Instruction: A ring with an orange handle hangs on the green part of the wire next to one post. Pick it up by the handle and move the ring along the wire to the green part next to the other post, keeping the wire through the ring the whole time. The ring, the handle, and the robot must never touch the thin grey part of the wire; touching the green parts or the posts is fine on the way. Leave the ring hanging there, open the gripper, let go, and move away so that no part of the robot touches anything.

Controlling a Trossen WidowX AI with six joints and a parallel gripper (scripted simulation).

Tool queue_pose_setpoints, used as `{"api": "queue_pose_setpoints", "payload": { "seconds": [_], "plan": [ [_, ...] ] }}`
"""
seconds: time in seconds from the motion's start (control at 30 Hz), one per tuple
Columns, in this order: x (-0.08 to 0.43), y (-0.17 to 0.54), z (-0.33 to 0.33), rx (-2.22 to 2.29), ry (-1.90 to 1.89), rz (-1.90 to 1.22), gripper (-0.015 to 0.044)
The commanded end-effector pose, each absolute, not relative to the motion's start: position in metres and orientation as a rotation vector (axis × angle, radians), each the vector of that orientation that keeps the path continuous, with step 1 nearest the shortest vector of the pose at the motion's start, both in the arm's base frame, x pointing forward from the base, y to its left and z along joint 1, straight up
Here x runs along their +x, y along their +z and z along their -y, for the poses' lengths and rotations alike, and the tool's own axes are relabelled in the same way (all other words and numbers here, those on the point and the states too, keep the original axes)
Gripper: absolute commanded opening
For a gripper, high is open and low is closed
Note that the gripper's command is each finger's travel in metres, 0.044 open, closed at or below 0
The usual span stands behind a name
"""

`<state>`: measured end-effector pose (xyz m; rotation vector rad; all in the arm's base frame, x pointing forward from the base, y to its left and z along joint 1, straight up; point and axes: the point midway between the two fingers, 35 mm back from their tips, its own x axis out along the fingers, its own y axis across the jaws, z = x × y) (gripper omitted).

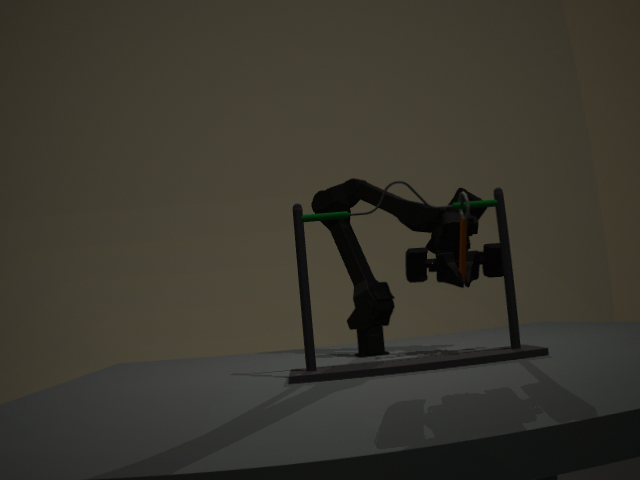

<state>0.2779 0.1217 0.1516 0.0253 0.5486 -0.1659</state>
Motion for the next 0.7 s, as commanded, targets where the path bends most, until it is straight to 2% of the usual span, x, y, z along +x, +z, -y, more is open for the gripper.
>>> {"api": "queue_pose_setpoints", "payload": {
  "seconds": [0.0, 0.67],
  "plan": [
    [0.2777, 0.1434, -0.1211, 0.020, -0.172, -0.552, -0.0150],
    [0.2777, 0.1395, -0.1211, 0.020, -0.172, -0.552, -0.0150]
  ]
}}
